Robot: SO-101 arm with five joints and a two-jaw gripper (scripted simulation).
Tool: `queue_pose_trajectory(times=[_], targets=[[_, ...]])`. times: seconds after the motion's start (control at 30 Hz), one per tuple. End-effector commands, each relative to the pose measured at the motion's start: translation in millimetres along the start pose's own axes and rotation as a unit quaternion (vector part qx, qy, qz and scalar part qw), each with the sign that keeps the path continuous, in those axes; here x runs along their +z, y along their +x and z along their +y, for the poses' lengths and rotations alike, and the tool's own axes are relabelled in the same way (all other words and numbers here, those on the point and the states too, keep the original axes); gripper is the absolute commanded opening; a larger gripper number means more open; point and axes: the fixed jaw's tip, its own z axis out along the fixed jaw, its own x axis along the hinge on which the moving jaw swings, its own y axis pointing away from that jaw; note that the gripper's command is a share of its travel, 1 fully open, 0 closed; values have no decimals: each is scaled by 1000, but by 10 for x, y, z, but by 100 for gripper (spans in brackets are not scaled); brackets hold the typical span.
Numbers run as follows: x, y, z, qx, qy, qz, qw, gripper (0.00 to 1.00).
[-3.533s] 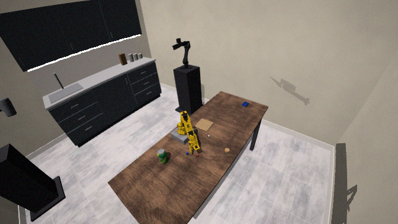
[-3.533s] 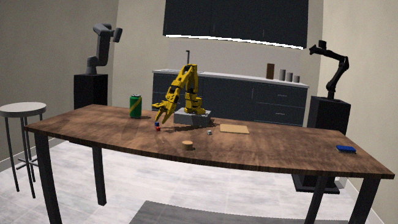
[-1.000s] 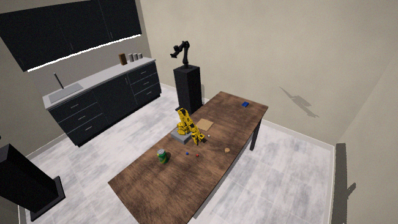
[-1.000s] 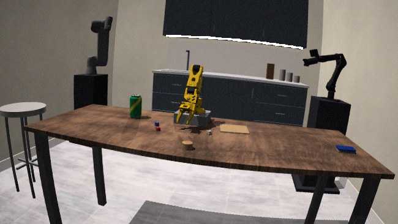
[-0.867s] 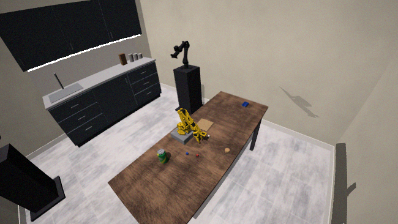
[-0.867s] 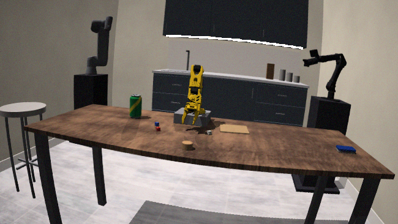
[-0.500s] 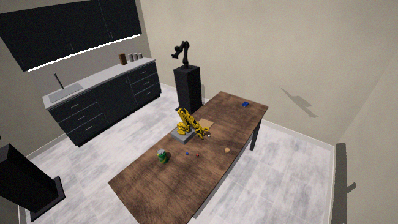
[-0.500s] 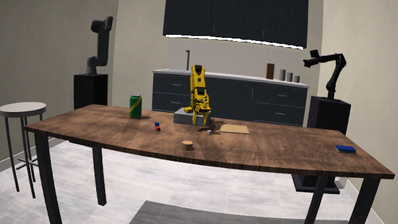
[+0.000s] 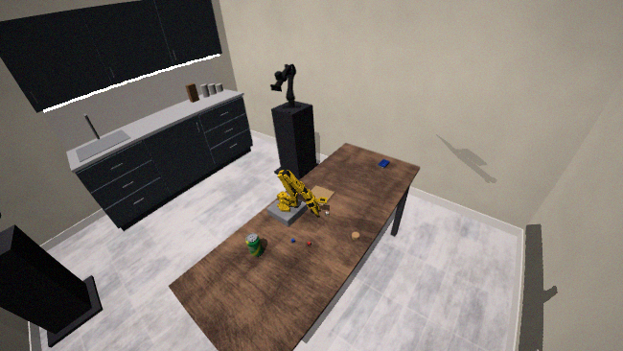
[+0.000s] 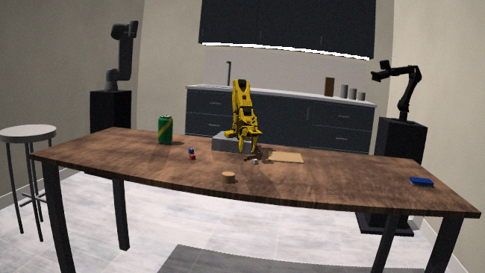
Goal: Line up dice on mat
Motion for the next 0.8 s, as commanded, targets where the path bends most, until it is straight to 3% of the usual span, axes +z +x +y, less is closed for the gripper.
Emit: queue_pose_trajectory(times=[0.0, 0.77], targets=[[-4, -14, 11, 3, -2, 0, 1000, 25], [97, -192, 16, 0, -2, 14, 1000, 25]])
